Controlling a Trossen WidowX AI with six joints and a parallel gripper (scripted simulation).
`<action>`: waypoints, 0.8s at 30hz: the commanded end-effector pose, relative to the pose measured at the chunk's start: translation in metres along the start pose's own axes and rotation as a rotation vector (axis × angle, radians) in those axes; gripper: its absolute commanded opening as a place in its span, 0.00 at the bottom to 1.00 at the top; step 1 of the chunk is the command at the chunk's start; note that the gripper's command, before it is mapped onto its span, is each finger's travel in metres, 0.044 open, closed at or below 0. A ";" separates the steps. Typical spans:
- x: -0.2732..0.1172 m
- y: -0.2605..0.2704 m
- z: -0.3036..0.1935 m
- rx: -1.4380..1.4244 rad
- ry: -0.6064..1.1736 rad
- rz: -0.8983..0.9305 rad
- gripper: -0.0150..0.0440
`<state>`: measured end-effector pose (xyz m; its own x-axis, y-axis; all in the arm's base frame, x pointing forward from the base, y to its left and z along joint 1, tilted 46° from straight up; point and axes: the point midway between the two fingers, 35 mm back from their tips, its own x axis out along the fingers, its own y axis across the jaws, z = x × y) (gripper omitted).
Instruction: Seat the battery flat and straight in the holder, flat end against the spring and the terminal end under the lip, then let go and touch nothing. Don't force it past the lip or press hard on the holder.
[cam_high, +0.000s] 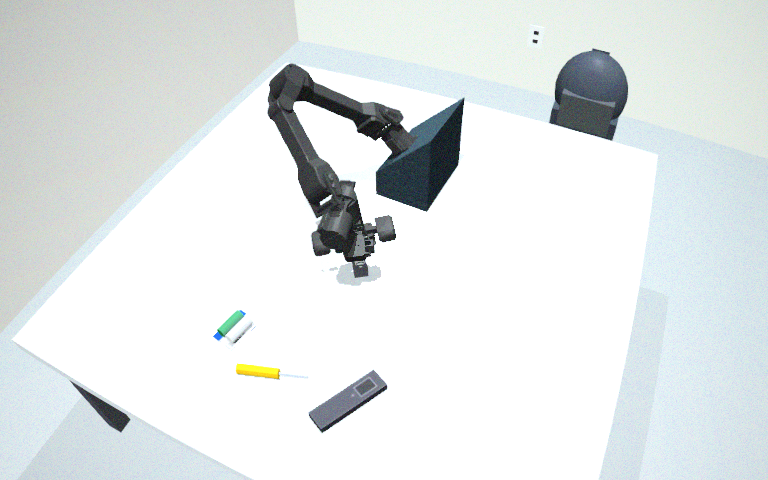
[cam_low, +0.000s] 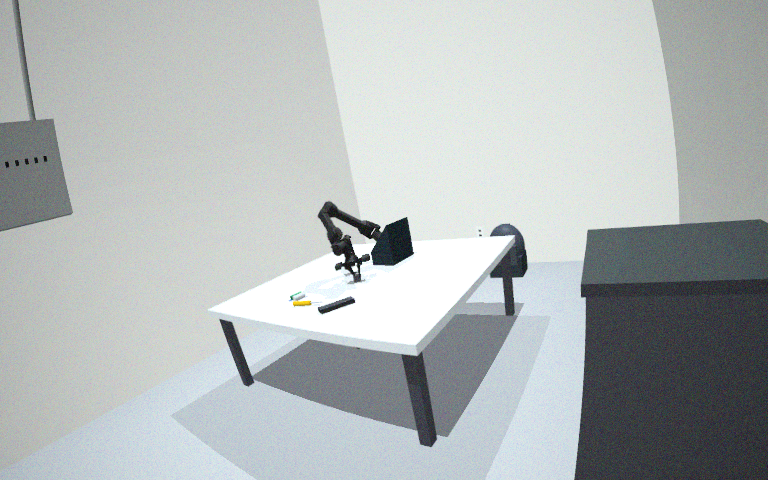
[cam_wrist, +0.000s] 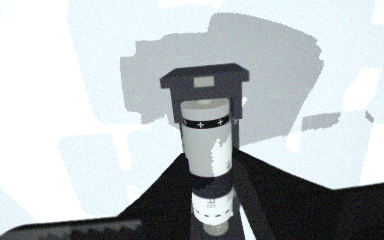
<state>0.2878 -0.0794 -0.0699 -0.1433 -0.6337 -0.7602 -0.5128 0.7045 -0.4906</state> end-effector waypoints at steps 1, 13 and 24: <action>0.000 -0.001 0.004 0.000 0.005 -0.002 0.38; 0.000 -0.001 0.009 0.001 0.004 0.000 0.38; 0.000 -0.001 0.009 0.001 0.003 0.000 0.38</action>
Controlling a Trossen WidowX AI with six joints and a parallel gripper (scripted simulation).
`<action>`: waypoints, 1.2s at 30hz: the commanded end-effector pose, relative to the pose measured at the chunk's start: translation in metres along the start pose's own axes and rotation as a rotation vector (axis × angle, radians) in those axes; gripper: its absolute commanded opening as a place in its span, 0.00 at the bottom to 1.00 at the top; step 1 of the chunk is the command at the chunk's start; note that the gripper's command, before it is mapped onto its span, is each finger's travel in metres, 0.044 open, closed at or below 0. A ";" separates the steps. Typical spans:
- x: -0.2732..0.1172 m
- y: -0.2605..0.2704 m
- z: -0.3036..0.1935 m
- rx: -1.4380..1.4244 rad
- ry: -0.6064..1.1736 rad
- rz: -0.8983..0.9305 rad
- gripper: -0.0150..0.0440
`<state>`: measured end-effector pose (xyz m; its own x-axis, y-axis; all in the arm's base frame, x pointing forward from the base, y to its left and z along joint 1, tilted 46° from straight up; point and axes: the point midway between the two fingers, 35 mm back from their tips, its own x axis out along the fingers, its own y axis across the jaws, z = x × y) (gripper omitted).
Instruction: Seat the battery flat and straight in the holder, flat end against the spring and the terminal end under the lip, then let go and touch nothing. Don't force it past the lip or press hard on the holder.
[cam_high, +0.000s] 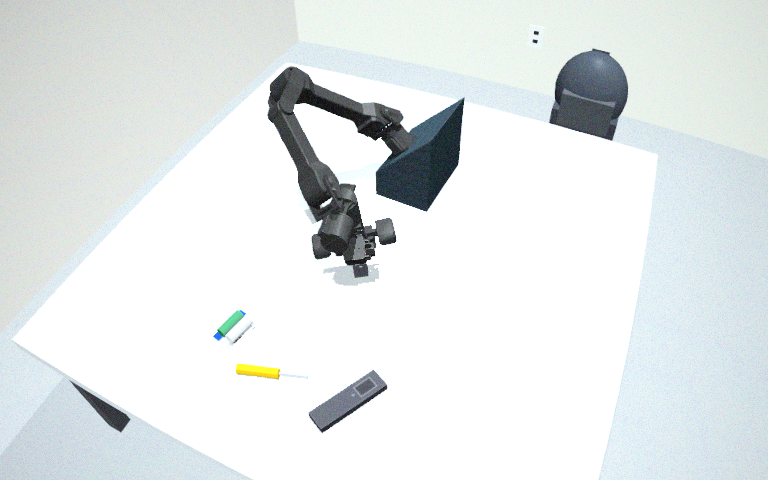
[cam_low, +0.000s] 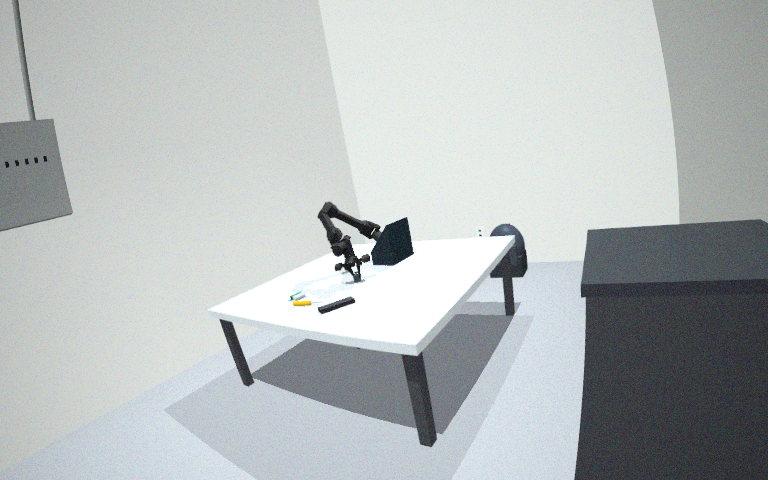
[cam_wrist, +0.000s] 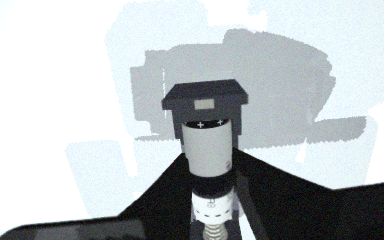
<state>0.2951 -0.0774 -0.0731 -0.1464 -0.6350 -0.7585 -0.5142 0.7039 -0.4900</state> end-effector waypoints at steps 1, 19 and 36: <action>0.000 0.000 0.001 0.003 -0.001 0.000 0.43; -0.014 0.003 0.000 -0.005 0.000 -0.001 0.60; -0.087 0.013 -0.001 0.000 -0.004 0.004 1.00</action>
